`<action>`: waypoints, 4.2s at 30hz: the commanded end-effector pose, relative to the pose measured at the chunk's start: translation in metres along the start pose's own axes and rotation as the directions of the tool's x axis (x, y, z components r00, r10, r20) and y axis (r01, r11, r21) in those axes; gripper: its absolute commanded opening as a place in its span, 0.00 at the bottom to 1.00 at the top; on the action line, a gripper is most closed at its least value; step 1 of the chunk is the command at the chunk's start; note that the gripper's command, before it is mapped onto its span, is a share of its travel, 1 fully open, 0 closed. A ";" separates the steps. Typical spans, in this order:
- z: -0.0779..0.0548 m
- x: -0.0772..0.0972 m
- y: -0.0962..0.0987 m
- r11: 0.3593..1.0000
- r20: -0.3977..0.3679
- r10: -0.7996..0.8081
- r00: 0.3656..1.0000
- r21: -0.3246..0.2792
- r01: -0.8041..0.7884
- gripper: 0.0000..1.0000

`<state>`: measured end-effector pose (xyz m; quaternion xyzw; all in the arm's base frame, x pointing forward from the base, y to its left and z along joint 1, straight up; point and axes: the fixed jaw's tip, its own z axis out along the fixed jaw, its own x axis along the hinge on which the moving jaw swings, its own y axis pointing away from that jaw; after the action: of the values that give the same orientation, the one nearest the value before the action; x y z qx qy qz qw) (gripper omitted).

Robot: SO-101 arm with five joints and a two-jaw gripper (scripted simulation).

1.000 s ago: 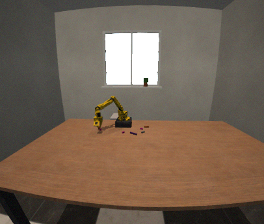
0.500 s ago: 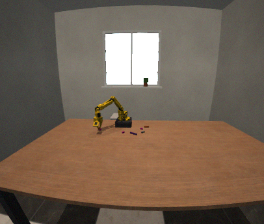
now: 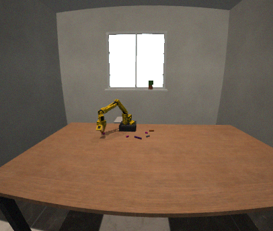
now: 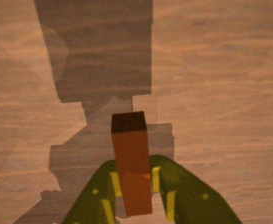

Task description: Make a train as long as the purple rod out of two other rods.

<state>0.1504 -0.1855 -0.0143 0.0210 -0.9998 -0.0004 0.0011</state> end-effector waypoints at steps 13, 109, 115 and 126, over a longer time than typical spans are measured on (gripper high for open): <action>0.000 -0.004 0.003 1.000 -0.004 -0.008 1.000 -0.007 0.008 0.00; 0.024 -0.002 0.006 1.000 -0.010 -0.007 1.000 -0.015 0.007 0.00; 0.024 -0.002 0.006 1.000 -0.010 -0.007 1.000 -0.015 0.007 0.00; 0.024 -0.002 0.006 1.000 -0.010 -0.007 1.000 -0.015 0.007 0.00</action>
<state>0.1523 -0.1851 -0.0330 0.0222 -0.9998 0.0006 0.0004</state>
